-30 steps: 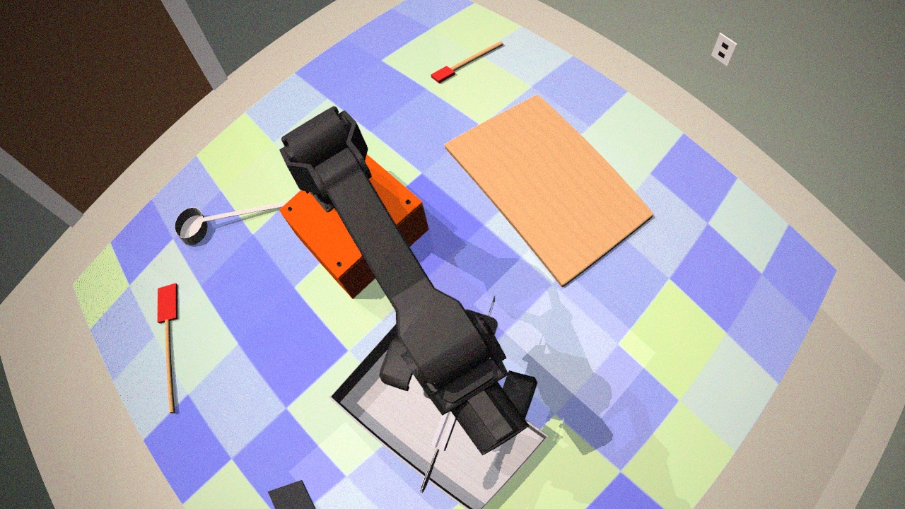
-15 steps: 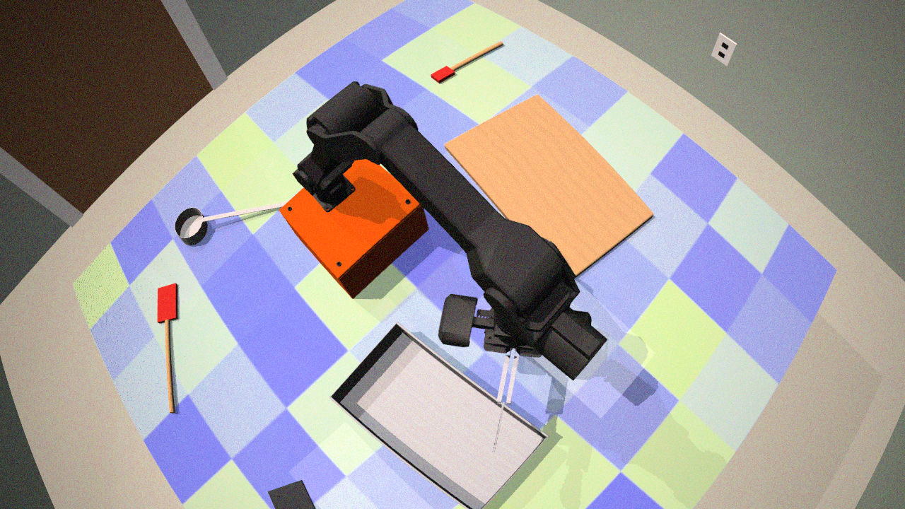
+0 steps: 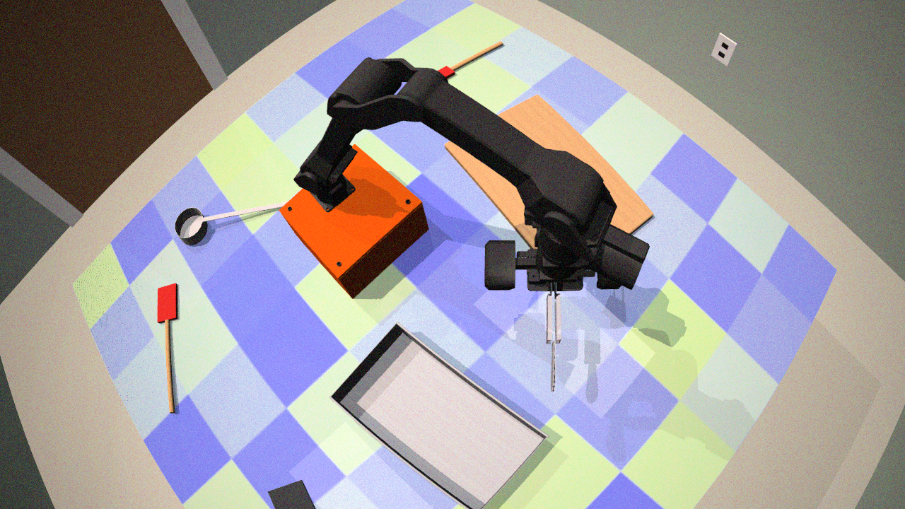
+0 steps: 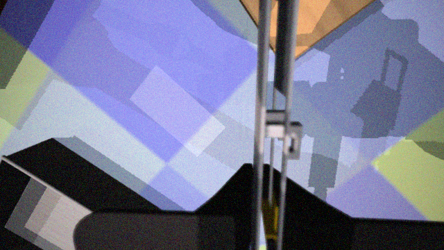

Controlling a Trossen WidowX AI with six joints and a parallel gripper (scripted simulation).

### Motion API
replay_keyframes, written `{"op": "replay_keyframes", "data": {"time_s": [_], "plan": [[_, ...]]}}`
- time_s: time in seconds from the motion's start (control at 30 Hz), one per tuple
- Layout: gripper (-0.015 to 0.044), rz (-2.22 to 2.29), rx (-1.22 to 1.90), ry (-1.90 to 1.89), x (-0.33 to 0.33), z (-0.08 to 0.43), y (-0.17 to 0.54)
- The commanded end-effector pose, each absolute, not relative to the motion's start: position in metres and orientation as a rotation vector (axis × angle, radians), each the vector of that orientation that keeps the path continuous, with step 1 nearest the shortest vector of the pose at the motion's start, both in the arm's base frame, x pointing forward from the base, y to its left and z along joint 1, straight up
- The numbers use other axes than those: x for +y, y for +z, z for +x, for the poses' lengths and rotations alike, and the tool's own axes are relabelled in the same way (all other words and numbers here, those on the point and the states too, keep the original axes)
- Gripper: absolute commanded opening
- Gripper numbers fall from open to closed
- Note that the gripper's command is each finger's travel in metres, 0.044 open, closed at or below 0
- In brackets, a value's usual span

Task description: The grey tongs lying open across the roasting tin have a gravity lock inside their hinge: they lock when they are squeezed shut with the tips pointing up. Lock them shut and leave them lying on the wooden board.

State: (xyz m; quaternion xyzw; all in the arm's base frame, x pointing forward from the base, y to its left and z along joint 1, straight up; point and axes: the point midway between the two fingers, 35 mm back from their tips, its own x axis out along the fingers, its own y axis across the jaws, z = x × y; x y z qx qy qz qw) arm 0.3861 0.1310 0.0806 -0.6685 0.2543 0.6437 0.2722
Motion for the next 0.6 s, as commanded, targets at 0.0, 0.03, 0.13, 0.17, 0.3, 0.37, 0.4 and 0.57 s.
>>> {"op": "replay_keyframes", "data": {"time_s": [0.0,0.03,0.13,0.17,0.3,0.37,0.4,0.57], "plan": [[-0.015,-1.807,0.673,1.74,0.142,0.381,0.081],[-0.015,-1.808,0.672,1.741,0.143,0.381,0.081],[-0.015,-1.816,0.661,1.749,0.152,0.377,0.081],[-0.015,-1.82,0.655,1.754,0.157,0.375,0.081],[-0.015,-1.842,0.622,1.777,0.181,0.363,0.08],[-0.015,-1.854,0.605,1.79,0.193,0.356,0.08],[-0.015,-1.86,0.597,1.797,0.199,0.352,0.08],[-0.015,-1.888,0.555,1.829,0.227,0.332,0.08]]}}
